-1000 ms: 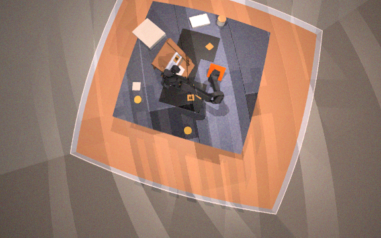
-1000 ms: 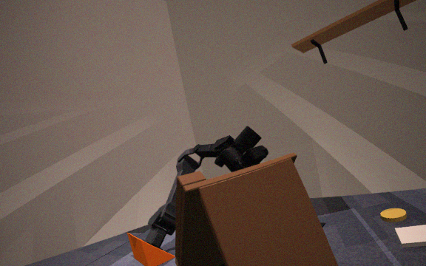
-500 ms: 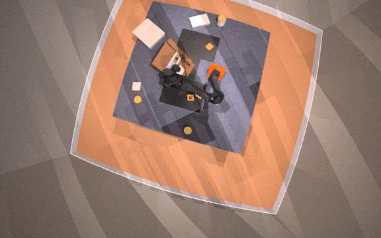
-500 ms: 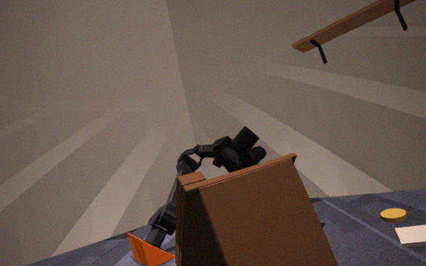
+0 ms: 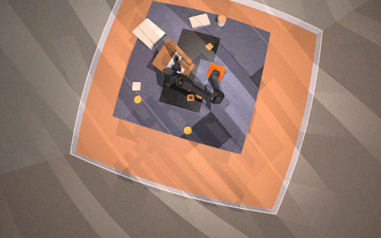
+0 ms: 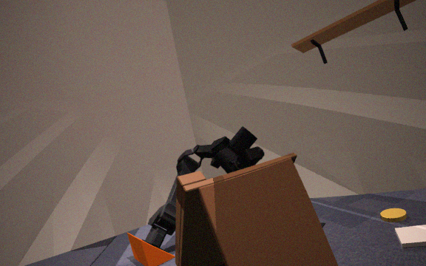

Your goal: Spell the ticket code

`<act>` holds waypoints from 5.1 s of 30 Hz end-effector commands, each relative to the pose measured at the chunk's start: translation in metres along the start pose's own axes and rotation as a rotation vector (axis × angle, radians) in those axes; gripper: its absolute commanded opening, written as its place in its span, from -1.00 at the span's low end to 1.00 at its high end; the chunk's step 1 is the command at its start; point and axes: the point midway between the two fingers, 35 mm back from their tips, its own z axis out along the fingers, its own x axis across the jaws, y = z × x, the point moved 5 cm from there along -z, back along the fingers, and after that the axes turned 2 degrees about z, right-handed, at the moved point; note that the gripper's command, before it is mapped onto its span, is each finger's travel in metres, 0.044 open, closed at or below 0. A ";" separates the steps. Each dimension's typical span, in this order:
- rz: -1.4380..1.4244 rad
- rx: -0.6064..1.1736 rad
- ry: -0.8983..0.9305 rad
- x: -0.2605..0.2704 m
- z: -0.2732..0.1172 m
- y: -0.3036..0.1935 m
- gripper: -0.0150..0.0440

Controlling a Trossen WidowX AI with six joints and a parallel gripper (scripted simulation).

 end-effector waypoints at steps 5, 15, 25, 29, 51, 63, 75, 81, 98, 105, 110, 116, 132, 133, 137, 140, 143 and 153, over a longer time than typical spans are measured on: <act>-0.001 0.004 0.000 -0.006 0.001 -0.001 -0.49; -0.002 0.004 0.000 -0.010 0.001 -0.001 -0.49; -0.002 0.004 0.000 -0.013 0.000 0.000 -0.49; -0.002 0.004 0.000 -0.016 0.000 0.001 -0.49; -0.002 0.004 -0.001 -0.033 0.001 0.000 -0.49; -0.002 0.005 -0.001 -0.042 0.002 0.000 -0.49; -0.002 0.005 -0.002 -0.051 0.002 0.000 -0.49; -0.002 0.005 -0.002 -0.055 0.002 0.000 -0.49; -0.003 0.005 -0.003 -0.068 0.002 0.001 -0.49; -0.003 0.005 -0.003 -0.074 0.002 0.001 -0.49; -0.003 0.005 -0.003 -0.078 0.002 0.001 -0.49; -0.003 0.005 -0.003 -0.083 0.002 0.001 -0.49; -0.002 0.000 -0.006 -0.085 0.001 0.003 0.04; -0.002 0.000 -0.006 -0.085 0.001 0.003 0.13; -0.003 0.005 -0.004 -0.085 -0.003 0.003 0.49; -0.003 0.005 -0.004 -0.085 -0.007 0.003 0.51; -0.003 0.006 -0.004 -0.085 -0.010 0.003 0.51; -0.003 0.006 -0.004 -0.083 -0.015 0.005 0.51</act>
